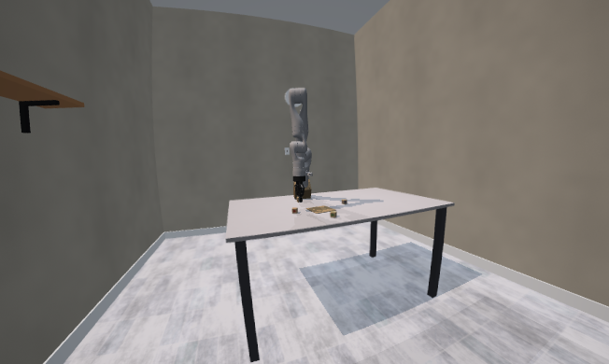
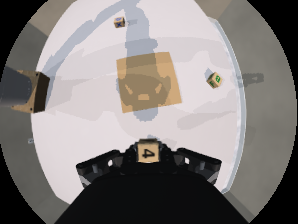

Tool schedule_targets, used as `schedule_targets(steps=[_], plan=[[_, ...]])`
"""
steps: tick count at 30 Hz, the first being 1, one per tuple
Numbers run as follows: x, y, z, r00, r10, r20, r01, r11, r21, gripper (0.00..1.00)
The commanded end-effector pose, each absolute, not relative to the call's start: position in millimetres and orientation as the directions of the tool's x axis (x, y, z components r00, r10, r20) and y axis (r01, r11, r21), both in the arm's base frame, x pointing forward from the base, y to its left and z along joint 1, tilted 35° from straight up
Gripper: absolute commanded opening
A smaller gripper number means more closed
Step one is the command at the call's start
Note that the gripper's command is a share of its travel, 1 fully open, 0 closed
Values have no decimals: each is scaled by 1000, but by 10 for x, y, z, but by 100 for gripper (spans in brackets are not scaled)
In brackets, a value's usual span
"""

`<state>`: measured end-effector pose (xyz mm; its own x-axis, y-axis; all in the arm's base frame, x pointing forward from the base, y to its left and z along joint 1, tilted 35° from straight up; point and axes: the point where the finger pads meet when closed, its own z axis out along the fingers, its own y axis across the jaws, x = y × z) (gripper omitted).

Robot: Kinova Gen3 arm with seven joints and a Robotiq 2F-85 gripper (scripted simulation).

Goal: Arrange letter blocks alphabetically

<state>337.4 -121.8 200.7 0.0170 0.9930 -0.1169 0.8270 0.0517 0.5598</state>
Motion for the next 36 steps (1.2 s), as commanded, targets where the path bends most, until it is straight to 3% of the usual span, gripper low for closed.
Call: schedule_targets(steps=[1, 36], plan=[[3406, -1137, 1990, -8, 993, -118, 827, 73, 557, 26], [3494, -1154, 1863, -7, 993, -119, 827, 73, 558, 26]])
